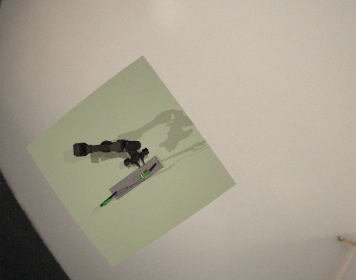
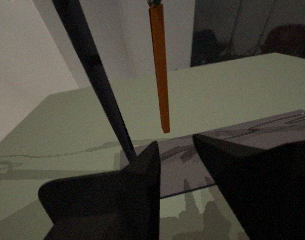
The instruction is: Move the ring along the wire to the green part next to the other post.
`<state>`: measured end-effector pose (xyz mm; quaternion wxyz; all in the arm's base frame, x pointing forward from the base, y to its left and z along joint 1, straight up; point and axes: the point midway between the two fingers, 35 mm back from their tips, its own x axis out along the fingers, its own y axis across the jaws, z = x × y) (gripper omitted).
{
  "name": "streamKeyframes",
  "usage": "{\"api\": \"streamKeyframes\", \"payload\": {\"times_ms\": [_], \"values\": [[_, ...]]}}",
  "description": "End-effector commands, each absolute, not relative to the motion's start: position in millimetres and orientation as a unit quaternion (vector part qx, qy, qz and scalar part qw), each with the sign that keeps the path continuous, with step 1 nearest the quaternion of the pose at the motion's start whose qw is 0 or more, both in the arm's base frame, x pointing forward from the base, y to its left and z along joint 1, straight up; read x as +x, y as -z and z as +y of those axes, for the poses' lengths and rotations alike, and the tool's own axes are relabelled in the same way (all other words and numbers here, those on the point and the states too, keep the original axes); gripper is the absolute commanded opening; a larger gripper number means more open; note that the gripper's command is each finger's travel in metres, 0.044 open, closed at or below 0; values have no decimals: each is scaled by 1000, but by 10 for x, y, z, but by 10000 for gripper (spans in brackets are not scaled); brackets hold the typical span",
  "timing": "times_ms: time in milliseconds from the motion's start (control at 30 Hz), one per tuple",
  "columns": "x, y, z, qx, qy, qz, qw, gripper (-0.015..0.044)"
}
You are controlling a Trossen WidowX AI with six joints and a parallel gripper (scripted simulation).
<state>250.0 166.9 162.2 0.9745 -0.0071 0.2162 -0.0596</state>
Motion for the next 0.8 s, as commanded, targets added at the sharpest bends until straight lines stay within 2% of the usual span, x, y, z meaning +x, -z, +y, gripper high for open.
{"api": "streamKeyframes", "payload": {"times_ms": [0,700,767], "values": [[2381,-1702,1667,-4,61,212,975,160],[2358,-1714,1667,-4,60,212,975,160],[2291,-1732,1687,-5,59,214,975,212]]}}
